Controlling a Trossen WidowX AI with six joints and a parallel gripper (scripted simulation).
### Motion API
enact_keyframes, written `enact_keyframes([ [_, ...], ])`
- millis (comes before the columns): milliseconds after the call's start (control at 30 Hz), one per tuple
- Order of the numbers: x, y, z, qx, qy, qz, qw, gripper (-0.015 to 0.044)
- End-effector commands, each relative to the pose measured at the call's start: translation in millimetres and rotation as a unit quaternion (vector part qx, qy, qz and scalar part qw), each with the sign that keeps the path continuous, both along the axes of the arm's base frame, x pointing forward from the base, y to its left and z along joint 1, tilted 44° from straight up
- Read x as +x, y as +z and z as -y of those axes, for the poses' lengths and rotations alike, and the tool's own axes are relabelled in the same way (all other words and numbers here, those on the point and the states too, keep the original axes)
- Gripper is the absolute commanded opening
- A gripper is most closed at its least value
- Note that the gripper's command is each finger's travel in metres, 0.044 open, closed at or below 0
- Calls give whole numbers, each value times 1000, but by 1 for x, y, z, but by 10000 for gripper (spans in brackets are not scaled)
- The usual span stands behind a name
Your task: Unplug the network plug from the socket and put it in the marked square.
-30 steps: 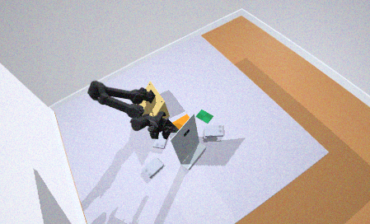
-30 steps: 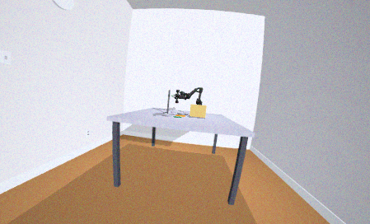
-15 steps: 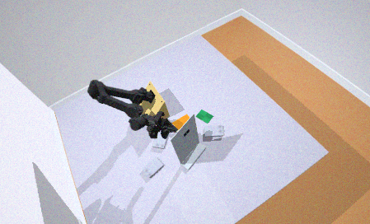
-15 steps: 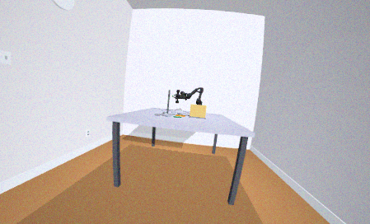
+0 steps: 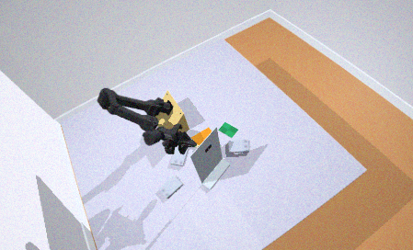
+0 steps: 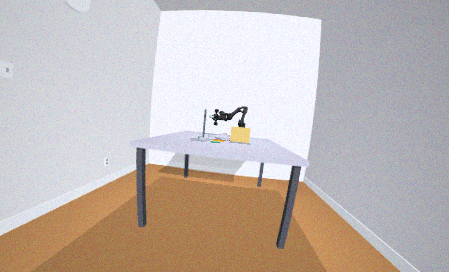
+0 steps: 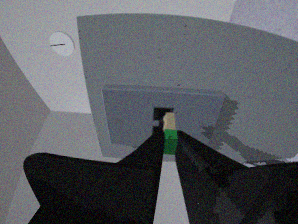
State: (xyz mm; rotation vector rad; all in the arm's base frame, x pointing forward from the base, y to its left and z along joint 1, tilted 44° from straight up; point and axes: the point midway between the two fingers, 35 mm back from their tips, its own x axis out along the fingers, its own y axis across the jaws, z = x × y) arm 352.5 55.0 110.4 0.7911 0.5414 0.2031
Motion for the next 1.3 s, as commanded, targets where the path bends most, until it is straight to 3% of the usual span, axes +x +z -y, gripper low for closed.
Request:
enact_keyframes([
  [0,-3,-1,0,-2,3,-2,1000,0],
  [1267,-17,6,7,-2,3,-2,1000,0],
])
